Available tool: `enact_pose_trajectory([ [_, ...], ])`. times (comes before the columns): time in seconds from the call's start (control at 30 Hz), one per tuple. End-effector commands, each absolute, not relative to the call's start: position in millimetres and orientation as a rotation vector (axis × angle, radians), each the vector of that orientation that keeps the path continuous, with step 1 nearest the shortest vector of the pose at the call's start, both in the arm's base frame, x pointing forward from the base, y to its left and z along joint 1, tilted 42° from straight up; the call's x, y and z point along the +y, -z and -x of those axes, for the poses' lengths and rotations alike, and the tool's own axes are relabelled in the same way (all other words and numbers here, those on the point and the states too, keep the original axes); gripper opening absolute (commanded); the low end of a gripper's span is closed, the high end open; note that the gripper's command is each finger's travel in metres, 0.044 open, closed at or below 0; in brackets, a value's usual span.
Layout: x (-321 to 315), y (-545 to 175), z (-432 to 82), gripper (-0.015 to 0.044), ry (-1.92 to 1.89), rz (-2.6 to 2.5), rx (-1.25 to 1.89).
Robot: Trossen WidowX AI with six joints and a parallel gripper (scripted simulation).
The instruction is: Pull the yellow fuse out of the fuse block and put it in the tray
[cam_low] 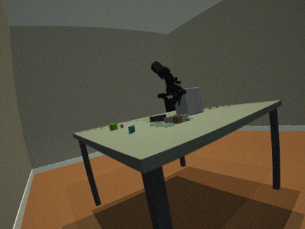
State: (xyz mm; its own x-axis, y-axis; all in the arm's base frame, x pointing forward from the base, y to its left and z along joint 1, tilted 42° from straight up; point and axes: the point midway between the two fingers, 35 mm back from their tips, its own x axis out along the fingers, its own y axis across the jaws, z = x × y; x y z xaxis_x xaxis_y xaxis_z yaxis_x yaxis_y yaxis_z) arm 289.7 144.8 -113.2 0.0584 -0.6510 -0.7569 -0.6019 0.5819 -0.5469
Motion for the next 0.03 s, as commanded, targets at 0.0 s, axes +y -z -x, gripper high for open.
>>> enact_pose_trajectory([
  [0.0, 144.8, 113.2, -289.7, 0.0330, 0.051, 1.074, 1.612],
])
